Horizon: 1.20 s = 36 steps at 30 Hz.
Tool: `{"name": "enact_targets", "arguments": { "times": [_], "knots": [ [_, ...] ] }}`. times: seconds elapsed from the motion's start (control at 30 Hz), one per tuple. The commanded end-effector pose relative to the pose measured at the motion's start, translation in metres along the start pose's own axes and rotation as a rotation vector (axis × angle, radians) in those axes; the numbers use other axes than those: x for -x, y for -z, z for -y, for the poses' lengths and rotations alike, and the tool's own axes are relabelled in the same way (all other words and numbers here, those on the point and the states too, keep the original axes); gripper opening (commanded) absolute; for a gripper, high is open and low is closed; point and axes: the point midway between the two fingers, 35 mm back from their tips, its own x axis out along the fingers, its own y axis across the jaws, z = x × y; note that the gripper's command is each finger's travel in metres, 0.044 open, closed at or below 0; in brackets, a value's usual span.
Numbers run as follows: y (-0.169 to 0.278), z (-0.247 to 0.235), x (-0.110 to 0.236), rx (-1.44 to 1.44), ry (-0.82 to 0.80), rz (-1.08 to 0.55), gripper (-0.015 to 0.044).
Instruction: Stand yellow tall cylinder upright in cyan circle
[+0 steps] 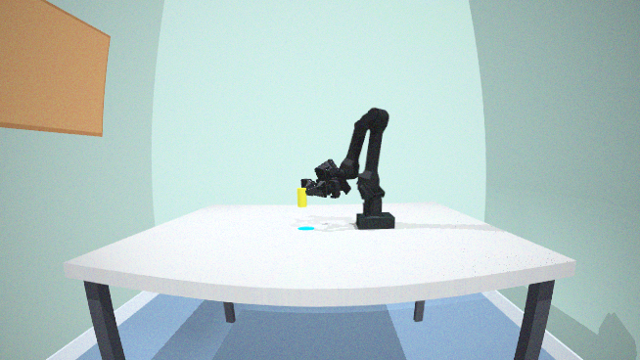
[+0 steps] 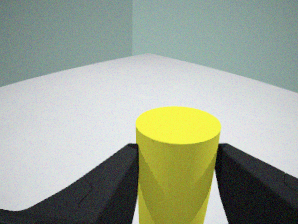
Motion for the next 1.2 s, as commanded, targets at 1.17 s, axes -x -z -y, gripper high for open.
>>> {"name": "enact_targets", "arguments": {
  "times": [1.17],
  "knots": [
    [0.057, -0.017, -0.004, -0.016, -0.005, 0.002, 0.0105]
  ]
}}
